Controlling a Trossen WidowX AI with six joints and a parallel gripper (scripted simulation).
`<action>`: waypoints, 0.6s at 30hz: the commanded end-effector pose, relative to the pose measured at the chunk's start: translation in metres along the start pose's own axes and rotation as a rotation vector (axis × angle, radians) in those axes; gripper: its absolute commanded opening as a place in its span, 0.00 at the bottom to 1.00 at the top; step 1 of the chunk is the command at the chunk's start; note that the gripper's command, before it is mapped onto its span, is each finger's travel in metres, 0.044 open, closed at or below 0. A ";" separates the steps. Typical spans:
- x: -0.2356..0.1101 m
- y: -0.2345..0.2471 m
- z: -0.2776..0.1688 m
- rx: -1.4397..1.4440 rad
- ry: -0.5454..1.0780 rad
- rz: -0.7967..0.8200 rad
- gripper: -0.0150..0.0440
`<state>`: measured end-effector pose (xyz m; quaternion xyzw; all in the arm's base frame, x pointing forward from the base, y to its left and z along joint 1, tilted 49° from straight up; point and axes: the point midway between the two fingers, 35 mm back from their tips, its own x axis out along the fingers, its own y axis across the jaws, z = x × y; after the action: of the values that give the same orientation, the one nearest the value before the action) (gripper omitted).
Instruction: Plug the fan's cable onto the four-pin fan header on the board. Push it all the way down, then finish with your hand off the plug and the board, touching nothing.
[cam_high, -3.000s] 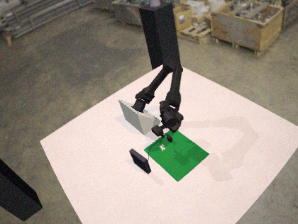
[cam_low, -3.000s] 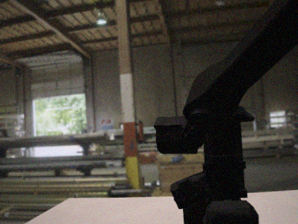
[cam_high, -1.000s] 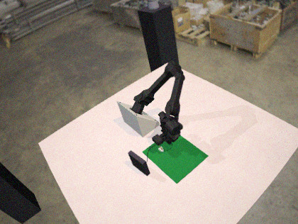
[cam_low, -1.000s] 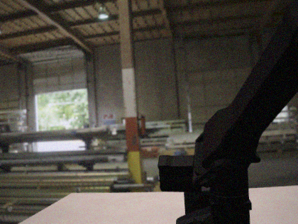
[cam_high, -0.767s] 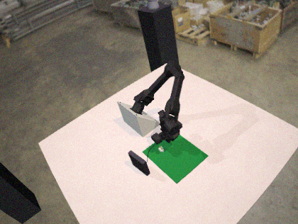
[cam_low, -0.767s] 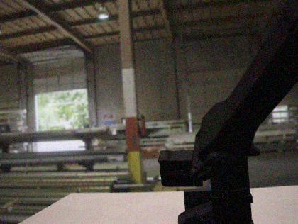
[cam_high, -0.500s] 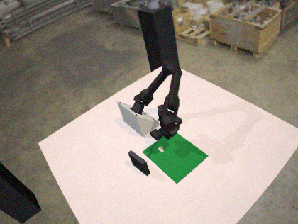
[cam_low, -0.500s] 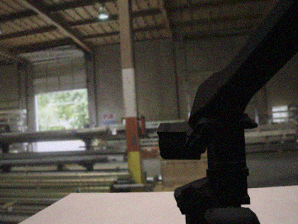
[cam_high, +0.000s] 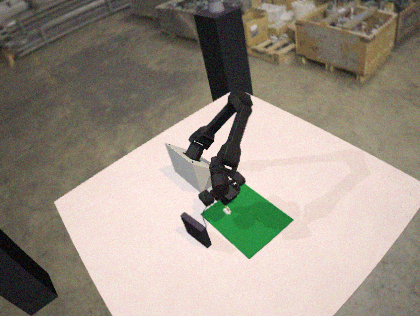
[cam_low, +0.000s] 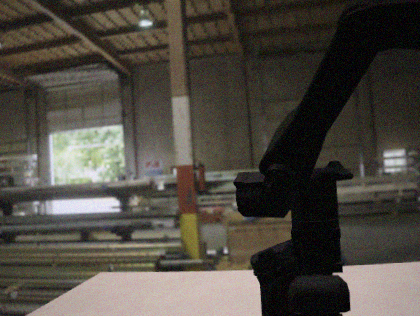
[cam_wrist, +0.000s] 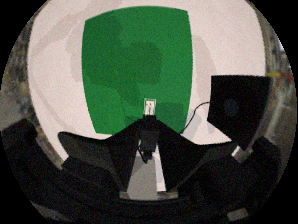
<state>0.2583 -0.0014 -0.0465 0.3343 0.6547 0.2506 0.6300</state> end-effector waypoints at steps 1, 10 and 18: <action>0.001 -0.002 0.001 -0.003 0.001 -0.001 0.25; -0.001 -0.003 0.007 -0.005 0.001 -0.001 0.25; -0.001 -0.003 0.009 -0.006 0.001 -0.001 0.25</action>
<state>0.2664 -0.0046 -0.0476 0.3324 0.6537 0.2516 0.6316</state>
